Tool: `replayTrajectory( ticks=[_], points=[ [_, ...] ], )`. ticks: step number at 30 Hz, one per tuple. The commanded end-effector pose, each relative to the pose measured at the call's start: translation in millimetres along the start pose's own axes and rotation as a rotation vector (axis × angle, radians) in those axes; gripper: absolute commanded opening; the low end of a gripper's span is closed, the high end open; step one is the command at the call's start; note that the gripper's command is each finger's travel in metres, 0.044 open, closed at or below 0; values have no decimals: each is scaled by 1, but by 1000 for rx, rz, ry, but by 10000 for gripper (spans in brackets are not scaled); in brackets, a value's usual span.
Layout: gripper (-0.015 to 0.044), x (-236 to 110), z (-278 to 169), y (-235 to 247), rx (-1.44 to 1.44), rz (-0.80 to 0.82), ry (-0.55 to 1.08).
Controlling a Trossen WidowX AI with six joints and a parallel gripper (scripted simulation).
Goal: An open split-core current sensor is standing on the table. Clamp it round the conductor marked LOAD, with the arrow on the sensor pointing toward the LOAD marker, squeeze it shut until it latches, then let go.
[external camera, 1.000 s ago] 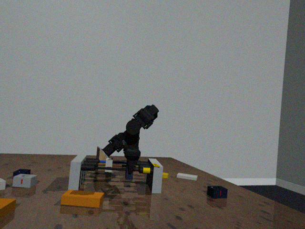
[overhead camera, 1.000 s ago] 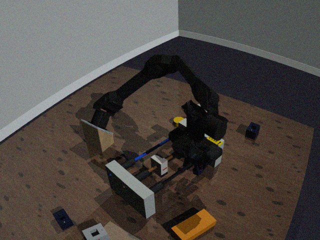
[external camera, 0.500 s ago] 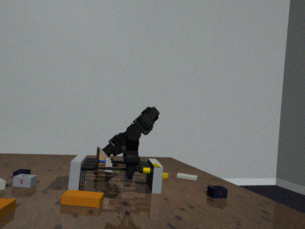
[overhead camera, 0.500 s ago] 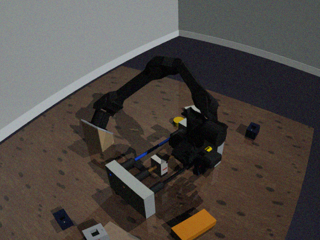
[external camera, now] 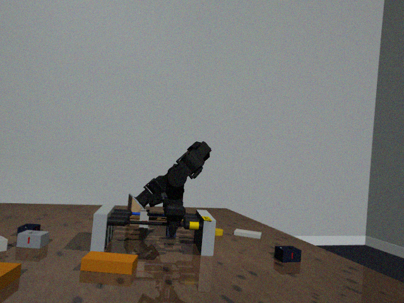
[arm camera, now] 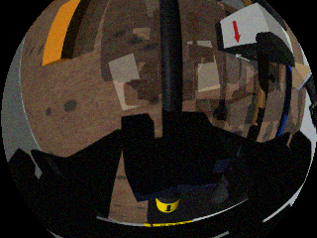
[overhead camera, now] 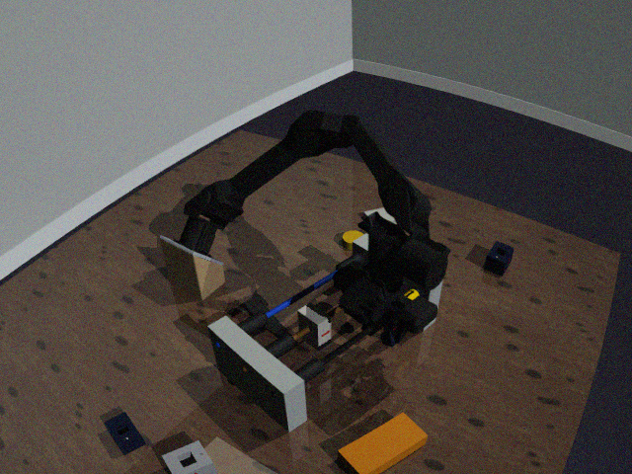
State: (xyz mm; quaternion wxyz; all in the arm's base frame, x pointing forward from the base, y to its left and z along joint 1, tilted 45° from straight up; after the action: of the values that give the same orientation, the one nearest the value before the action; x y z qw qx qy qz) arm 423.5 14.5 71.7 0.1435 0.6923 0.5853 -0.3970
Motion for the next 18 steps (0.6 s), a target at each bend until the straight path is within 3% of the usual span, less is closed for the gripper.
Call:
replayTrajectory(
  ticks=[1, 18],
  points=[
    [340, 0, 0, 0, -1, 0, 0],
    [227, 0, 0, 0, -1, 0, 0]
  ],
)
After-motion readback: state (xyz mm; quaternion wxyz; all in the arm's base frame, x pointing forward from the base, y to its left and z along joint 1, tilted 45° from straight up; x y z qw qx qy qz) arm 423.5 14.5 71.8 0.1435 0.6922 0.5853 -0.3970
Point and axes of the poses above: the point midway between the two fingers, 35 mm back from their tips, its own x axis out along the fingers, its own y axis across the jaws, z = x × y, the point moved 5 cm from there along -x, back along the fingers, and after that the axes turned 14 degrees about x, right-handed, at the moved point
